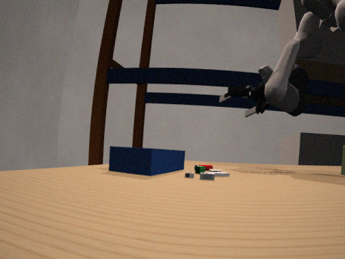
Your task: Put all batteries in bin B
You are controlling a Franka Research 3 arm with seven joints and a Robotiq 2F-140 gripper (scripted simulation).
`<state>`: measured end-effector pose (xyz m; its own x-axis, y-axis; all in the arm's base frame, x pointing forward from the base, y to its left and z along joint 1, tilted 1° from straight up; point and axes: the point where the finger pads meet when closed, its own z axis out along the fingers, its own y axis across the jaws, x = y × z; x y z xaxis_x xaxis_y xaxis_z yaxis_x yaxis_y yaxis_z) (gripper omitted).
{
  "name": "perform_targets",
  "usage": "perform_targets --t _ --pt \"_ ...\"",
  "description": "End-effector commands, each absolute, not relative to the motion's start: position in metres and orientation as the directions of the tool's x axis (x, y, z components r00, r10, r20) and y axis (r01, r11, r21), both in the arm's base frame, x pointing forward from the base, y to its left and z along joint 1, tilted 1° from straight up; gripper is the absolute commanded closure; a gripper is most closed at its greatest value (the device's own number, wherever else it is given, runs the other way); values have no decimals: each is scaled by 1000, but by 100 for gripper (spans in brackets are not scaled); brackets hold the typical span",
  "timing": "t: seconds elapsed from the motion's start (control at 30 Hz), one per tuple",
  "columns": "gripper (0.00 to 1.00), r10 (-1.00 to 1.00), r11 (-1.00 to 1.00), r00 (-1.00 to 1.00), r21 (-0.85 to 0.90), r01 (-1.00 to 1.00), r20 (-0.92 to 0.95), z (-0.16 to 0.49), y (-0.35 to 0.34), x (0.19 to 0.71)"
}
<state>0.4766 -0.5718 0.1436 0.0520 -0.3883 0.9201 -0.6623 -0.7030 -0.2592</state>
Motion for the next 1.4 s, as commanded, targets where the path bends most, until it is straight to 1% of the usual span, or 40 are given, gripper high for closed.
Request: perform_targets --t 0.0,0.53,0.57,0.6,0.67,0.77,0.87,0.93,1.03,1.1,1.17,1.23,1.33,1.37 --pt "0 -388 -703 52 -259 -662 920 144 -572 477" --pt "0 -388 -703 52 -259 -662 920 144 -572 477" --pt "95 -388 -703 52 -259 -662 920 135 -572 477" --pt "95 -388 -703 52 -259 -662 920 133 -572 476" --pt "95 -406 -735 143 -230 -638 902 132 -559 483" --pt "95 -407 -736 147 -229 -637 901 129 -546 504" --pt "95 -407 -736 147 -229 -637 901 129 -545 505" --pt "95 -414 -768 235 -199 -609 879 125 -533 517" --pt "95 -414 -768 235 -199 -609 879 121 -518 531" --pt "95 -414 -768 235 -199 -609 879 121 -518 531" --pt "95 -414 -797 320 -169 -580 852 117 -506 541" --pt "95 -414 -797 320 -169 -580 852 114 -493 551" --pt "95 -414 -797 320 -169 -580 852 113 -490 553" --pt "95 -411 -812 366 -153 -563 835 111 -483 557"
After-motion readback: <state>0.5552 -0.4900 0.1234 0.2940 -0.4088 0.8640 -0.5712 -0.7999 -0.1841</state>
